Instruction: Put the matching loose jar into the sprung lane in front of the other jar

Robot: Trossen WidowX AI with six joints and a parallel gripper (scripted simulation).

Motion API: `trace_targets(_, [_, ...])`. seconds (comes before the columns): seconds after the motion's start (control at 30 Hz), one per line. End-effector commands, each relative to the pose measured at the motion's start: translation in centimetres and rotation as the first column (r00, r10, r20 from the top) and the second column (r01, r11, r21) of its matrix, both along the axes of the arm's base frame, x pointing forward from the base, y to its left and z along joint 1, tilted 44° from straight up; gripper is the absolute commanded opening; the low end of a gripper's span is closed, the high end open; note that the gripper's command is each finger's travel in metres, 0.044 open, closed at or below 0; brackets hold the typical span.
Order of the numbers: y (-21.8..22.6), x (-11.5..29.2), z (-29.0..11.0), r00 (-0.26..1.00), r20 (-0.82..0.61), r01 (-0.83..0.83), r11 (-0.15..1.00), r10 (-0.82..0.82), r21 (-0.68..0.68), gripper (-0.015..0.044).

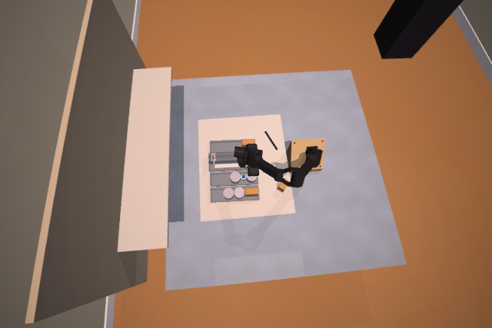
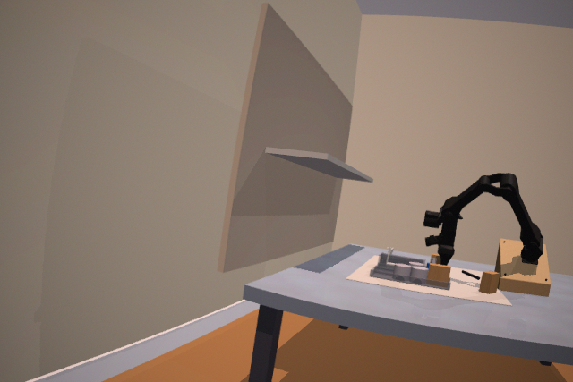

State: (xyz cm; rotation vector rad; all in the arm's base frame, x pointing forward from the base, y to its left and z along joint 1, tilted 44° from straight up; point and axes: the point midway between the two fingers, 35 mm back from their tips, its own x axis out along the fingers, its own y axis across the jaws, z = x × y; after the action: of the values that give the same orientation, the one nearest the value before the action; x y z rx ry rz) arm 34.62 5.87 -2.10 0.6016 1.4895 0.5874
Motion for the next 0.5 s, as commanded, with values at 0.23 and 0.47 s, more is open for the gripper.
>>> trace_targets(0.23, [0.52, 0.1, -0.18, 1.0, 0.009, -0.002, 1.0, 0.002, 0.009, 0.0])
trace_targets(0.47, [0.52, 0.03, -0.19, 1.0, 0.009, -0.002, 1.0, 0.002, 0.009, 0.0])
